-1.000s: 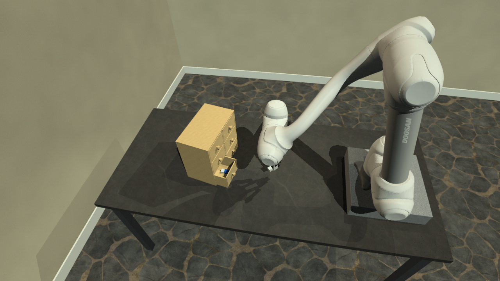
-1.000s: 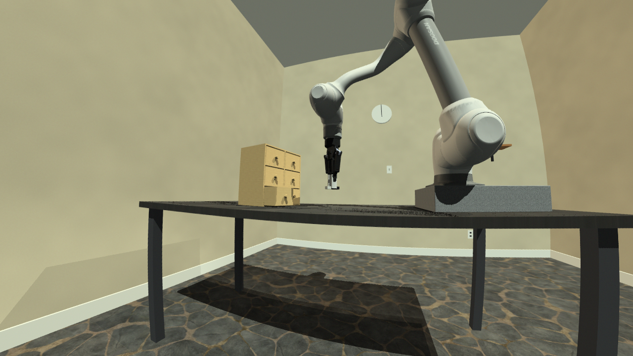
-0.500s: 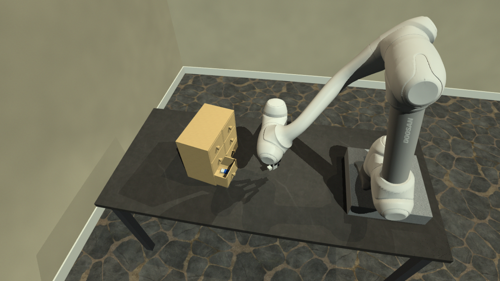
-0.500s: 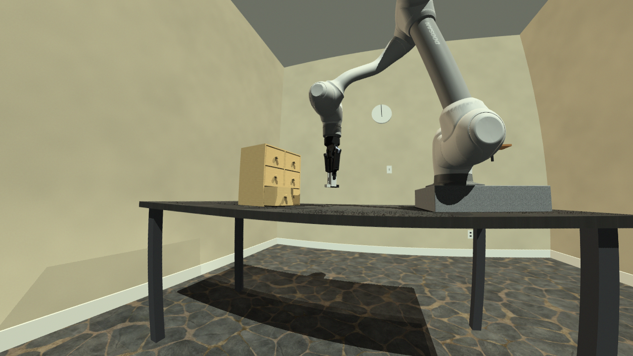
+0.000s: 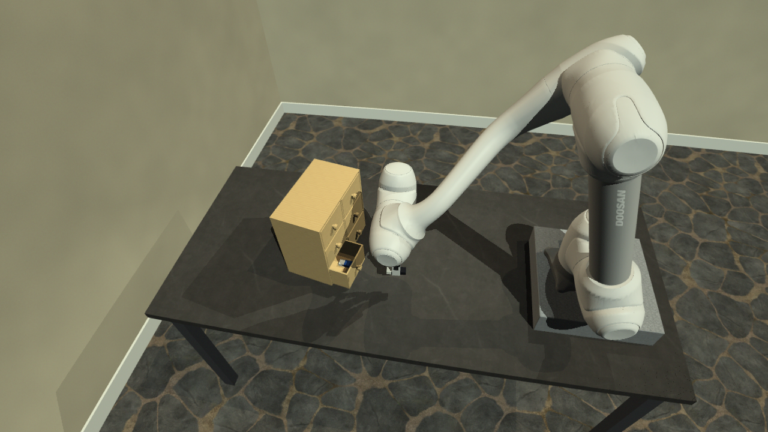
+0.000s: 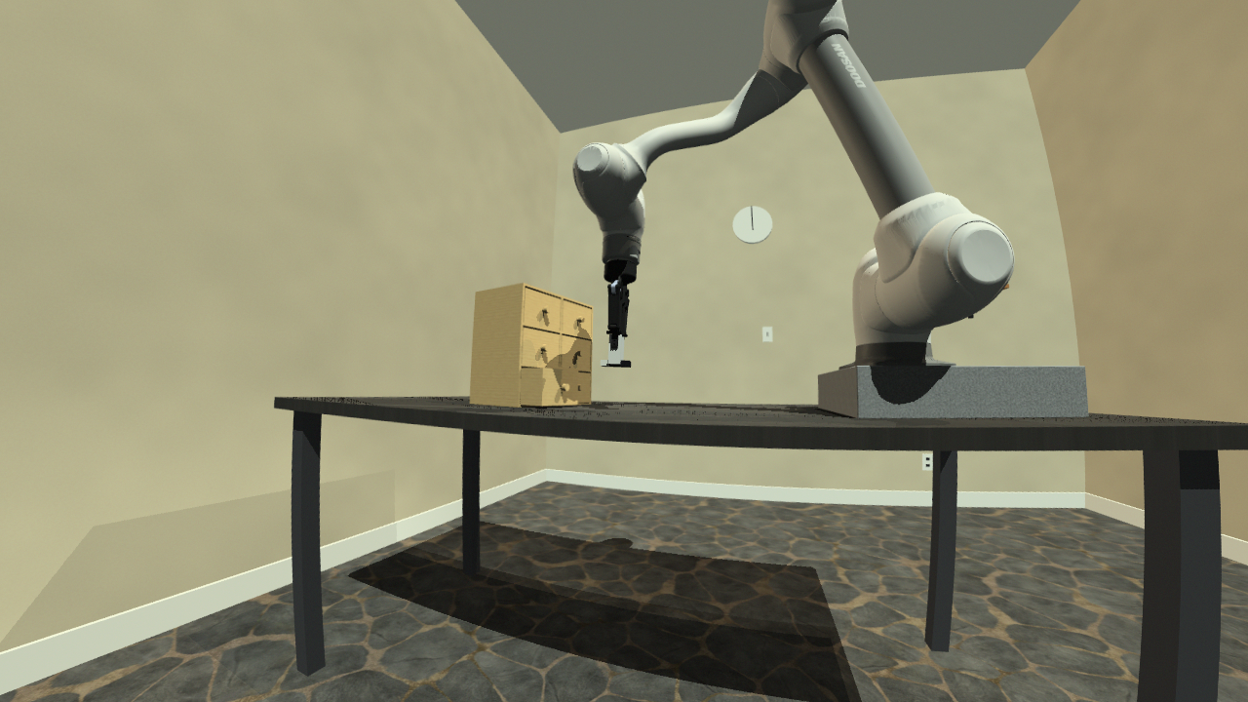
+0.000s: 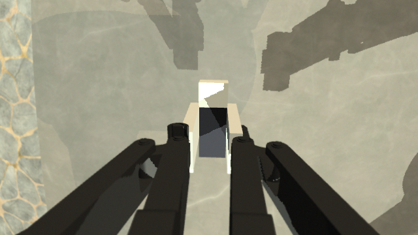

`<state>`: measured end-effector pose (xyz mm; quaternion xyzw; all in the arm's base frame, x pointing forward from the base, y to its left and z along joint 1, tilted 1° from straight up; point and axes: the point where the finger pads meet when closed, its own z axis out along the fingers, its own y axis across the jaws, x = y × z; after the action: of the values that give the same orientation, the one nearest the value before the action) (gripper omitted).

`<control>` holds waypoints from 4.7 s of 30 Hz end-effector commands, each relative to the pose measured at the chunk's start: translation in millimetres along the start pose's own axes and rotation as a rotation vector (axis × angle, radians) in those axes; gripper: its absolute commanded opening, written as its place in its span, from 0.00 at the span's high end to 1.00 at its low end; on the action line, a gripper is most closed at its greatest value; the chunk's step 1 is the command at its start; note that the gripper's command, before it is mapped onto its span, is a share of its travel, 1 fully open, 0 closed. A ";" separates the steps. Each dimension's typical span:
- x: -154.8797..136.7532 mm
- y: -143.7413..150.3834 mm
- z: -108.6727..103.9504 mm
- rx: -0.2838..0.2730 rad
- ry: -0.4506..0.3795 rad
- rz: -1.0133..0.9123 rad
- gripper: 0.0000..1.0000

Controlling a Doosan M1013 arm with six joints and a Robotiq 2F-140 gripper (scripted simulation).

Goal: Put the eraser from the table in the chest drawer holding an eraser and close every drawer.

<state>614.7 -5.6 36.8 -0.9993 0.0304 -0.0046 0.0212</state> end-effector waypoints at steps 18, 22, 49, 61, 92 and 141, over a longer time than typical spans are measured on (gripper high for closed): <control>23.4 -26.5 -24.8 -0.048 -0.017 0.319 0.89; 23.5 -26.7 -28.1 -0.048 -0.017 0.319 0.89; 20.3 -27.5 -26.5 -0.075 0.150 0.315 0.89; 16.0 -28.8 -23.0 -0.110 0.372 0.306 0.89; 9.4 -30.2 -17.6 -0.162 0.698 0.288 0.89; 0.0 -33.5 -9.8 -0.236 1.193 0.249 0.89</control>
<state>618.9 25.8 49.2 -0.8100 0.1567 -0.5543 -0.1103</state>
